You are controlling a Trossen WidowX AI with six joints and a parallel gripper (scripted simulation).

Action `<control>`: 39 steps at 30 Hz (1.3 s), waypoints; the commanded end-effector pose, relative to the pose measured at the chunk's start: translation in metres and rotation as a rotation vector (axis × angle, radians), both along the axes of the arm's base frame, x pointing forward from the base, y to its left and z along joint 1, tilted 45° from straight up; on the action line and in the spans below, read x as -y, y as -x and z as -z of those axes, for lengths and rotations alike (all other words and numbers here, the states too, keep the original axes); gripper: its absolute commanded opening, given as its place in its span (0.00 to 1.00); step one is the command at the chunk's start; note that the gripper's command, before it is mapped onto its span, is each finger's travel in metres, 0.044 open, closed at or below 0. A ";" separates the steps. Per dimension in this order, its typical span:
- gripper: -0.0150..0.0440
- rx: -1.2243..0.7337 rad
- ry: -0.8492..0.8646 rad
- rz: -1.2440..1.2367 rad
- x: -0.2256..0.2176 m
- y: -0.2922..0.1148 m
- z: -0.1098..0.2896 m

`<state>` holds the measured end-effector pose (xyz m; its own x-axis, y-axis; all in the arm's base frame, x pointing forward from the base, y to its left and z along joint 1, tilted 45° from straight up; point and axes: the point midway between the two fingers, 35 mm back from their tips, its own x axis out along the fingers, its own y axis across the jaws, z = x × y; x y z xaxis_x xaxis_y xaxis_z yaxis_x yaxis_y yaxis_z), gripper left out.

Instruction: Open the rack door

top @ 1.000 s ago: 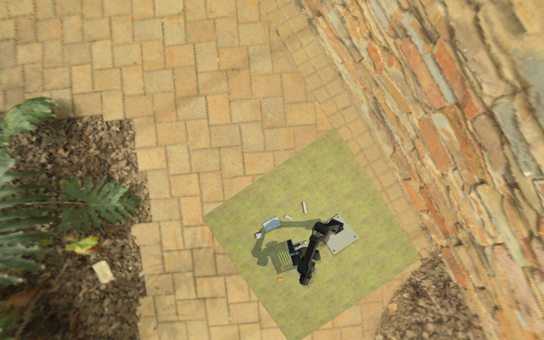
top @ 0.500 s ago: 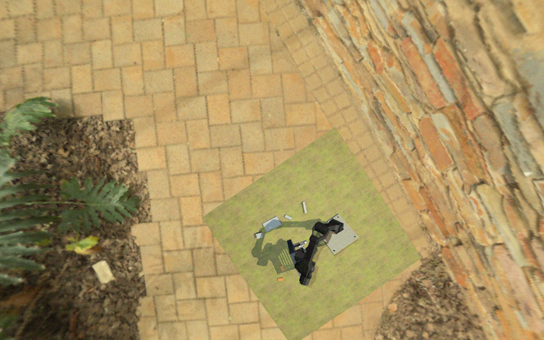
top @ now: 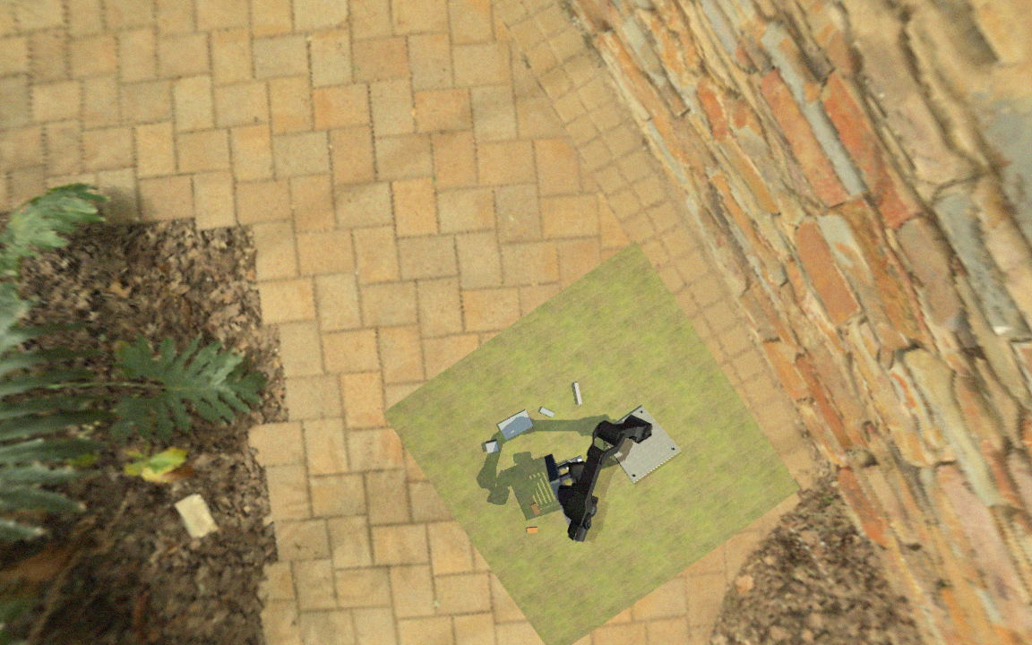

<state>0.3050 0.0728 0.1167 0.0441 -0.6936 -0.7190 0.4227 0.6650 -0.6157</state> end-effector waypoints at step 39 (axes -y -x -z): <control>0.73 -1.395 0.093 -1.447 0.000 -0.001 0.000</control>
<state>0.3050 0.0727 0.1168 0.0446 -0.6943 -0.7183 -0.9952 0.0316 -0.0923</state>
